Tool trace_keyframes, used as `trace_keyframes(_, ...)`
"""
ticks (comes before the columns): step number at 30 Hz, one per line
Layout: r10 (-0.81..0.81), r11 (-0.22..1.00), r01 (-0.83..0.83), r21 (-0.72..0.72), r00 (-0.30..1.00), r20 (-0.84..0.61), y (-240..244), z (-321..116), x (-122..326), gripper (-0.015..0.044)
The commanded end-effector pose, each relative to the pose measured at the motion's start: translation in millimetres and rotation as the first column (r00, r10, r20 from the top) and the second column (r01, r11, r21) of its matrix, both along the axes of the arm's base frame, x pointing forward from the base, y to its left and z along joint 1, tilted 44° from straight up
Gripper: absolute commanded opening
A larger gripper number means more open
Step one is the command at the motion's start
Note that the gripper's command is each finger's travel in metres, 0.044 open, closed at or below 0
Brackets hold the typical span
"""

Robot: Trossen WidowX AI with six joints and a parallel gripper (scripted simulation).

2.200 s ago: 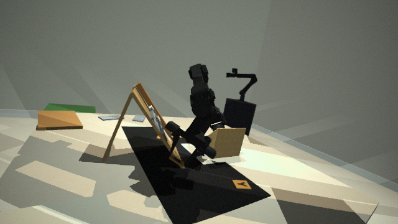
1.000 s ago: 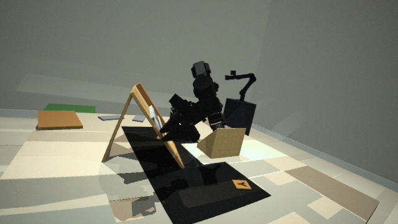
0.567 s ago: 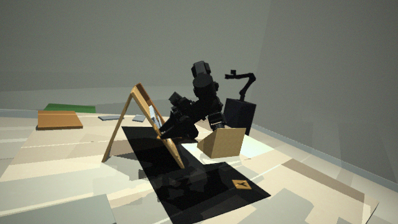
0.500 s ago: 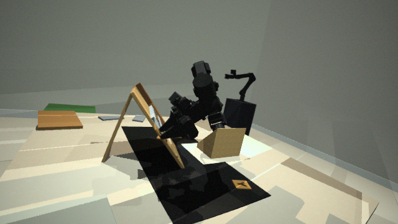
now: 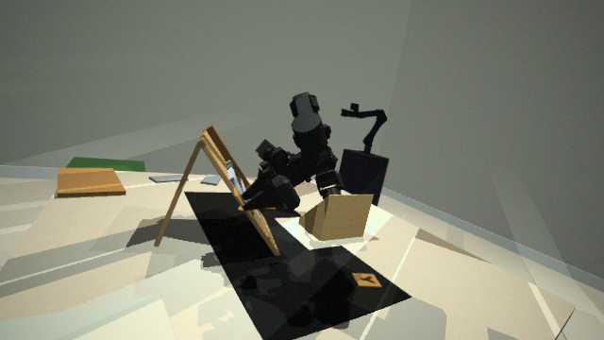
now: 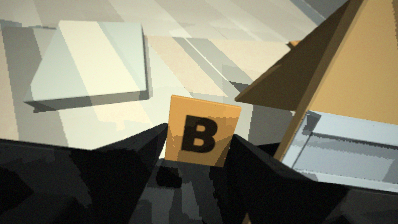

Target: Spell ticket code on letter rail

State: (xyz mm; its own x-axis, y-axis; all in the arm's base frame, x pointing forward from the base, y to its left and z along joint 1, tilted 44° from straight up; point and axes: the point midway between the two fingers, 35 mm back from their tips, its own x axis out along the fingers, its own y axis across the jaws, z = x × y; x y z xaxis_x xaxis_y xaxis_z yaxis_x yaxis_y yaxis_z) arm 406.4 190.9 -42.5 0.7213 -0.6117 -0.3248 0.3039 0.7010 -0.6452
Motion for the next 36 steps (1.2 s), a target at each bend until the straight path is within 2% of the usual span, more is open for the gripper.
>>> trace_keyframes(1, -0.001, 1.000, 0.001, -0.007, 1.000, -0.003, -3, 0, -2, 0.0000)
trace_keyframes(36, -0.001, 1.000, 0.001, -0.009, 1.000, -0.004, -15, 11, -7, 0.0000)
